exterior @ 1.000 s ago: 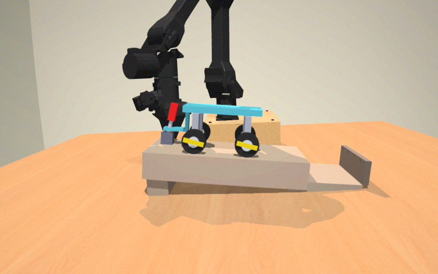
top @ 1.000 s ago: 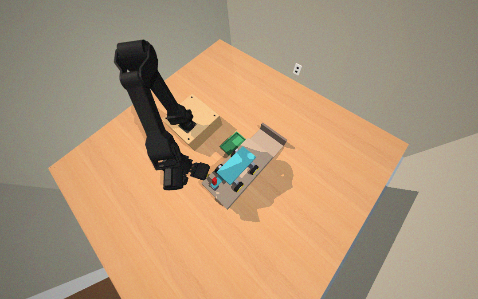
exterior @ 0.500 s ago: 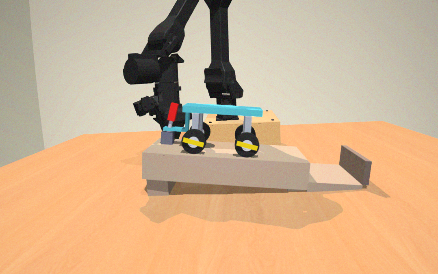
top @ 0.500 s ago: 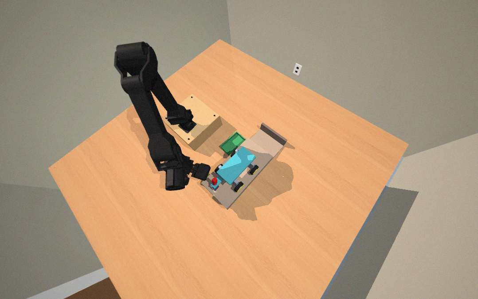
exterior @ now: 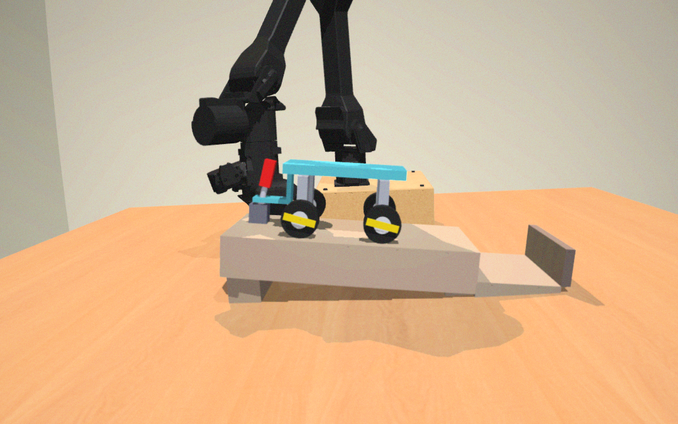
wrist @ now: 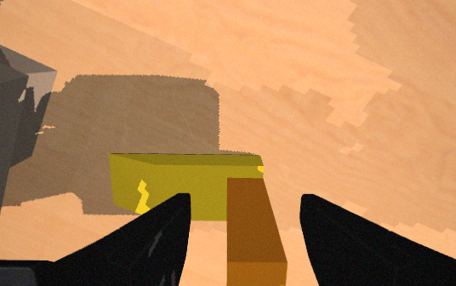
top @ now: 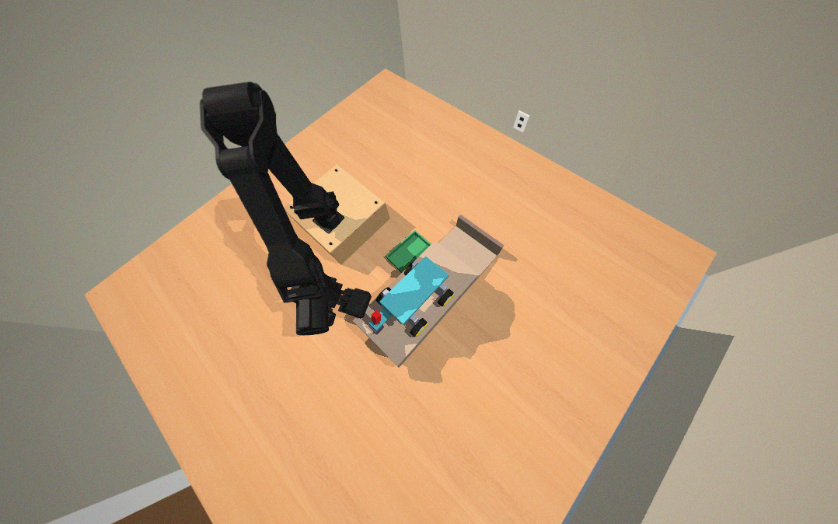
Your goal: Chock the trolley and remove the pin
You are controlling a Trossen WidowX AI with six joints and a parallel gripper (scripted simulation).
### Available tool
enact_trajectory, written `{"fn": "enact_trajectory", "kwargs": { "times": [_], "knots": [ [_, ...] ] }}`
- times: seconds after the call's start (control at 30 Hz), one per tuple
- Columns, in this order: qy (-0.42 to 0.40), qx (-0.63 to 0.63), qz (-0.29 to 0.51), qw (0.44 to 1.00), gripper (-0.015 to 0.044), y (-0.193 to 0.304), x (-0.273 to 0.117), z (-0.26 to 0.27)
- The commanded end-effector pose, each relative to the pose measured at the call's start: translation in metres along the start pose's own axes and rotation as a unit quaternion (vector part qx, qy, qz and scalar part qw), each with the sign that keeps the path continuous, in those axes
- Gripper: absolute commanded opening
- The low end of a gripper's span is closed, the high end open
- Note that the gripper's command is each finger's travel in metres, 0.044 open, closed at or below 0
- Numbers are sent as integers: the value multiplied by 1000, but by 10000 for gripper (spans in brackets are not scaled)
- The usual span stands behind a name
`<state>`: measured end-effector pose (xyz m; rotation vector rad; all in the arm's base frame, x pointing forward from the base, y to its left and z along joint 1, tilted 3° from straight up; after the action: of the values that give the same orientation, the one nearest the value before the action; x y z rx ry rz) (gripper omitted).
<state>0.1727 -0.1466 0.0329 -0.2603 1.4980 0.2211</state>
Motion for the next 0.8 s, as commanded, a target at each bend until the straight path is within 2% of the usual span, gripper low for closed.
{"fn": "enact_trajectory", "kwargs": {
  "times": [0.0,0.17,0.43,0.77],
  "knots": [
    [0,2,3,1000,190,2,3,-1],
    [0,0,0,1000,59,0,1,0],
    [0,0,0,1000,0,0,0,0],
    [0,2,3,1000,0,5,-31,-4]
  ]
}}
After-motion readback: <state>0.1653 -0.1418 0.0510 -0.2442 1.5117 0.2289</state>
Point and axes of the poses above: the point midway between the two fingers, 35 mm back from their tips, its own x axis out along the fingers, its own z axis across the jaws, y = z × x, the point moved 5 cm from there along -x, back along the fingers, and after that the axes turned 4 degrees about x, right-handed, at the moved point
